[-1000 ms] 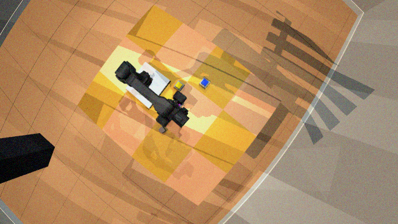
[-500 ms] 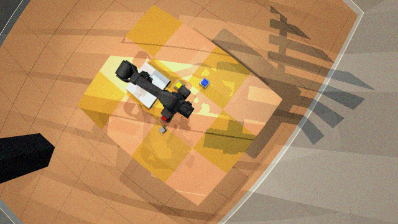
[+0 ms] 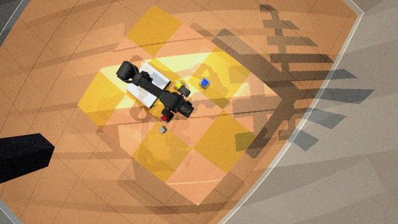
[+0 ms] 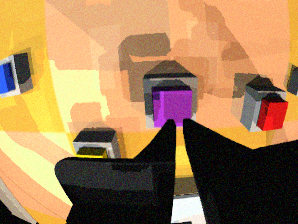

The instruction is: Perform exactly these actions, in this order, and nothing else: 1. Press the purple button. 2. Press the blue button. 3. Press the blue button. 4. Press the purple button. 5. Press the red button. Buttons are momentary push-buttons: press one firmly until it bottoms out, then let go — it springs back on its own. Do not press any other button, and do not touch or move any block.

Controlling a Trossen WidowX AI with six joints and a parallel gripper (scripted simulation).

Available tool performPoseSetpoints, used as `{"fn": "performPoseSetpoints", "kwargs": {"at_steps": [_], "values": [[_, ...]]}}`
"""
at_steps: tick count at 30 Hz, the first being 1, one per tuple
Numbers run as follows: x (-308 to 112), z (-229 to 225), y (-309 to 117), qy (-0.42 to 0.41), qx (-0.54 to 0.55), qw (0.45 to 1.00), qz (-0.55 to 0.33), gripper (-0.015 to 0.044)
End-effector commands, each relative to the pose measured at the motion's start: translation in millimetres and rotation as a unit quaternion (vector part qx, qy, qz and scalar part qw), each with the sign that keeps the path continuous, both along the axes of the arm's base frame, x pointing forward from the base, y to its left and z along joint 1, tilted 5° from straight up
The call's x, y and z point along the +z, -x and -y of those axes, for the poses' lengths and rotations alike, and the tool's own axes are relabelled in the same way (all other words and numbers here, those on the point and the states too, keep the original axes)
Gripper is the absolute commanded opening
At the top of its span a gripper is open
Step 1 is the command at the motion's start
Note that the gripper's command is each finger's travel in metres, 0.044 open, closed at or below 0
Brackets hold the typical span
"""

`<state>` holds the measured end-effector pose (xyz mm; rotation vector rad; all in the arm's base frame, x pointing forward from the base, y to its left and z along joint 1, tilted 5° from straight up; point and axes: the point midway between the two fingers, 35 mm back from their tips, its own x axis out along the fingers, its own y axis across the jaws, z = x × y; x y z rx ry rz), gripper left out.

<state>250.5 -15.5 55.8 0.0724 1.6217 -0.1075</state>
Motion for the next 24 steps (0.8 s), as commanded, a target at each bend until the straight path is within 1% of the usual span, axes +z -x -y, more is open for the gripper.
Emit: {"fn": "performPoseSetpoints", "kwargs": {"at_steps": [1,6,24], "values": [[-1,-1,0,-0.001,-0.003,1.000,0.001,0.0020],[-3,0,0,-0.001,-0.003,1.000,0.001,0.0020],[-32,0,2,-0.001,-0.003,1.000,0.001,0.0020]]}}
